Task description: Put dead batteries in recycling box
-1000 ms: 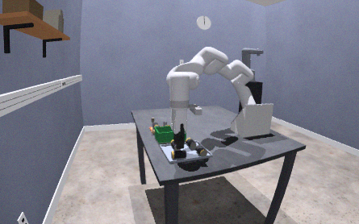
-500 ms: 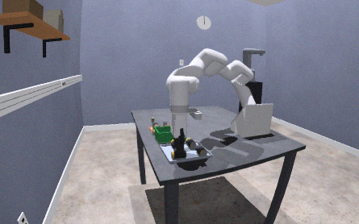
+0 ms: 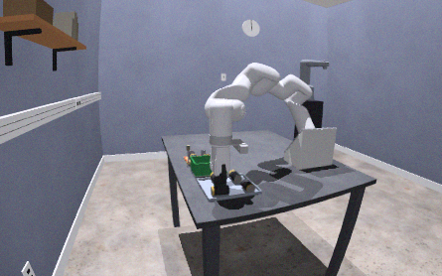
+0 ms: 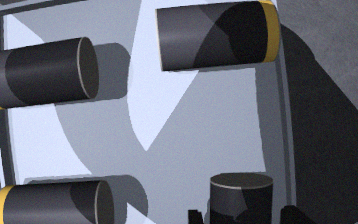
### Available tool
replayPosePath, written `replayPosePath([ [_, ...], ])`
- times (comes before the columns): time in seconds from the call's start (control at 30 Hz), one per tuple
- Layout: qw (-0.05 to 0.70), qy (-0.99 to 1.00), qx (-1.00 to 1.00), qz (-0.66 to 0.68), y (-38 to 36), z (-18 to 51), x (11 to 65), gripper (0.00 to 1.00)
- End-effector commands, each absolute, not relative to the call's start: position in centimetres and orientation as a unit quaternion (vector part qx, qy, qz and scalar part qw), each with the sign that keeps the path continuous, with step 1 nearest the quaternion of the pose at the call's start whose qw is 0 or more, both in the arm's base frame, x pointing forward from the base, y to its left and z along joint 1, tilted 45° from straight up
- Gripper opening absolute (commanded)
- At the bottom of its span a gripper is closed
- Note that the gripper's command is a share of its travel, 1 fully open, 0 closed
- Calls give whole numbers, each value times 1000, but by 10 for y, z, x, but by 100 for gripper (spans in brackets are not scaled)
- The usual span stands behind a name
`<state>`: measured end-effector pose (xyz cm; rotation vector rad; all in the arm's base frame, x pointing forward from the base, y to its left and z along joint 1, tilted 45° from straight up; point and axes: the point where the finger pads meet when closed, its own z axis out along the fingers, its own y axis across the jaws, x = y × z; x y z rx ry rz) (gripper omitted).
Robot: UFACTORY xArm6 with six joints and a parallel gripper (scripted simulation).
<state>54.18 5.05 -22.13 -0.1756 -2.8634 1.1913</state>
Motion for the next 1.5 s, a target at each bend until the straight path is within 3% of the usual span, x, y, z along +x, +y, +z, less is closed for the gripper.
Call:
replayPosePath([
  [0.0,16,-922,-56,383,48,-224,543,51],
  [0.27,16,-922,-56,383,48,-224,543,51],
  [0.3,16,-922,-56,383,48,-224,543,28],
  [1.47,16,-922,-56,383,52,-219,543,28],
])
